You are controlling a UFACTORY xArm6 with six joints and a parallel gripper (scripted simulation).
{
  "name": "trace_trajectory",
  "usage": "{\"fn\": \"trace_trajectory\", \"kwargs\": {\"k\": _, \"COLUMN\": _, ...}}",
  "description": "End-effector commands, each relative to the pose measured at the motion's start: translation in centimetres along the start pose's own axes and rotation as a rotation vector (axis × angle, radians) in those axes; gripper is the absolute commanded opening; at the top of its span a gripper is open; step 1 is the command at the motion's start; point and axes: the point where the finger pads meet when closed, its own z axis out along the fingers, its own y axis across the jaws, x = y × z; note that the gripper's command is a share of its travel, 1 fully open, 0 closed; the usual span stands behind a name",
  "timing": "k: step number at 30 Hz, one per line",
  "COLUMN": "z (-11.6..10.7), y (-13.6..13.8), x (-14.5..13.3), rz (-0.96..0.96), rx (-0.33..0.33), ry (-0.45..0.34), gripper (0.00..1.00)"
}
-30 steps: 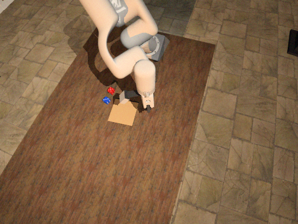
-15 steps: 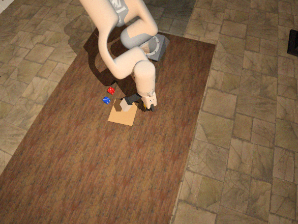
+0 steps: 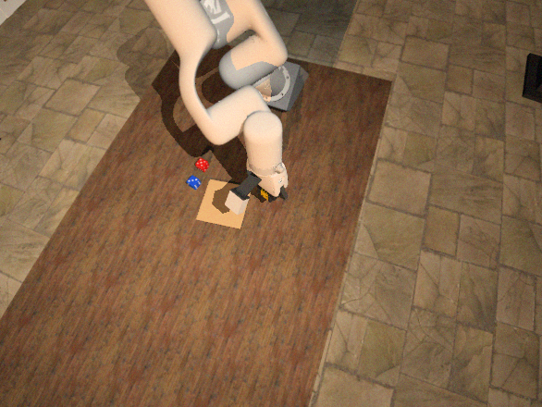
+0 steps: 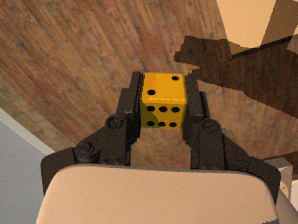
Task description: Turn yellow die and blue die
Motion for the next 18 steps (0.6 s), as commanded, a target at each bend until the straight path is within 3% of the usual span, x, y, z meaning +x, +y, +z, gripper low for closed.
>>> {"fn": "trace_trajectory", "kwargs": {"k": 1, "z": -0.01, "y": -0.09, "x": 0.13, "rz": -0.119, "rx": 0.012, "ry": -0.013, "gripper": 0.27}}
{"fn": "trace_trajectory", "kwargs": {"k": 11, "z": 0.02, "y": -0.09, "x": 0.16, "rz": -0.163, "rx": 0.013, "ry": -0.008, "gripper": 0.27}}
{"fn": "trace_trajectory", "kwargs": {"k": 18, "z": 0.01, "y": -0.07, "x": 0.27, "rz": -0.162, "rx": 0.025, "ry": 0.069, "gripper": 0.27}}
